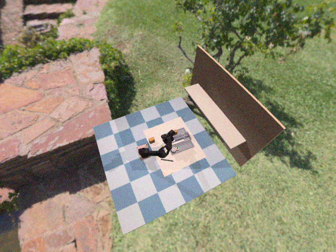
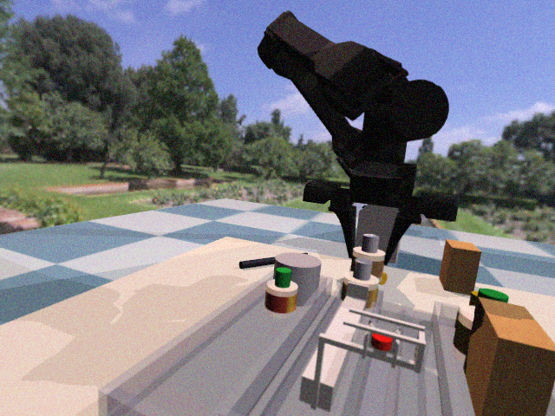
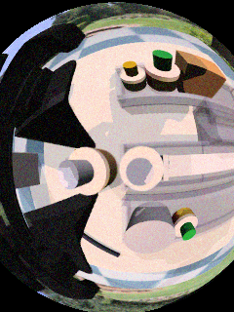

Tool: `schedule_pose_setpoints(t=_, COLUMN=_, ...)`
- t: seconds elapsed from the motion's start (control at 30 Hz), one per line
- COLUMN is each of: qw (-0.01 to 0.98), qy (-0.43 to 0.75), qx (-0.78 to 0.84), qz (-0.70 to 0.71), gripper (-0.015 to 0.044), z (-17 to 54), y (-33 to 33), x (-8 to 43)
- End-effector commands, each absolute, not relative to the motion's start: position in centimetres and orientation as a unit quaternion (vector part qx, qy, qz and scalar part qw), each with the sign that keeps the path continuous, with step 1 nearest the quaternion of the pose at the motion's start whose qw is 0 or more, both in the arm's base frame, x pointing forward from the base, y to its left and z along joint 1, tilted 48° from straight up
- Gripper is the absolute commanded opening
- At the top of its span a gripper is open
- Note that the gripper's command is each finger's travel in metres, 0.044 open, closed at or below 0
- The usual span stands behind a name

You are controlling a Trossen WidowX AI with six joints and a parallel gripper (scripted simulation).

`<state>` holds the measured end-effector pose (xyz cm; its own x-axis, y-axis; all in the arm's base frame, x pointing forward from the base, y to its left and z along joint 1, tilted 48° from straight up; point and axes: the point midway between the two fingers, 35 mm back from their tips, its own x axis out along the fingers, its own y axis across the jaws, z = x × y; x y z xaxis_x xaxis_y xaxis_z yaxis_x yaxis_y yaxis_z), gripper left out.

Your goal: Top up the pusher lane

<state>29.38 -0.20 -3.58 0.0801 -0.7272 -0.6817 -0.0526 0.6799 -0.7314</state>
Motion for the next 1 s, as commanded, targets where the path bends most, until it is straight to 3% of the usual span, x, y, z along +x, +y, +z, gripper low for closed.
schedule_pose_setpoints(t=0.0, qw=0.666, qy=0.628, qx=-0.312, qz=-0.253, gripper=0.0, z=-3.6, y=-0.3, x=29.6)
schedule_pose_setpoints(t=0.97, qw=0.666, qy=0.628, qx=-0.312, qz=-0.253, gripper=0.0, z=-3.6, y=-0.2, x=30.6)
